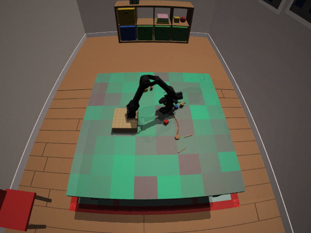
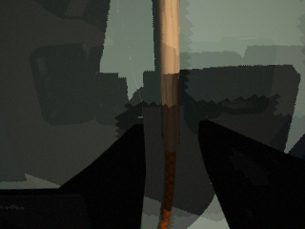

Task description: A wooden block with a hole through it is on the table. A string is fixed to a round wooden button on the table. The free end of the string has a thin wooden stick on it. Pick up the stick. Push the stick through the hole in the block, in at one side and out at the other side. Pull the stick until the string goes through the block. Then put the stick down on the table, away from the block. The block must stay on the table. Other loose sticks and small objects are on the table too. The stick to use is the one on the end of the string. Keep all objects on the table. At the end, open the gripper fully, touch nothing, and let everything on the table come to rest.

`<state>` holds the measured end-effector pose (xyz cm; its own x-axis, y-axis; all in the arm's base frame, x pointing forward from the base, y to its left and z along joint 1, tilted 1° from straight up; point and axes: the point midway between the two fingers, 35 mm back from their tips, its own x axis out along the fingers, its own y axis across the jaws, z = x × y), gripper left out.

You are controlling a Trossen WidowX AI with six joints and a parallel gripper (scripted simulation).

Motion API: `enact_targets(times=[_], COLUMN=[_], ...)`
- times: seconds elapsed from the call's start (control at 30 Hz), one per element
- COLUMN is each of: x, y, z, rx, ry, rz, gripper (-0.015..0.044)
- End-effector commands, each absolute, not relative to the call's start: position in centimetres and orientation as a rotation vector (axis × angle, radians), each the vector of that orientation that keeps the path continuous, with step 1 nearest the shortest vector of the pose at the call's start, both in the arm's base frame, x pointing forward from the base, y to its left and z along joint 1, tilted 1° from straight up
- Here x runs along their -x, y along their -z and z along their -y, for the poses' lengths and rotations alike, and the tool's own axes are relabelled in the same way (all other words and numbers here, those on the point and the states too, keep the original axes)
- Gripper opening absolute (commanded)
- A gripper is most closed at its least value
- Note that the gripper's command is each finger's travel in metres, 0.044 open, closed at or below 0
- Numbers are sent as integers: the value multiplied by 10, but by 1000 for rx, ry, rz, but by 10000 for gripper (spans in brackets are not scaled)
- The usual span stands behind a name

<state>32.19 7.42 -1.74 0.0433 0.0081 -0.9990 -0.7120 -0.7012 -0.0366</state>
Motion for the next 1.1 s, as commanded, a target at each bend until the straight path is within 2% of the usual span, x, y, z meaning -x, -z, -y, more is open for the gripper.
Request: enact_targets(times=[0.0, 0.13, 1.07], x=[-322, -322, -322], y=[17, 17, -8], z=[-74, -74, -74], rx=[1782, 1782, 1782], ry=[-1712, -1712, -1712], rz=[-709, -709, -709], gripper=[96, 0, 0])
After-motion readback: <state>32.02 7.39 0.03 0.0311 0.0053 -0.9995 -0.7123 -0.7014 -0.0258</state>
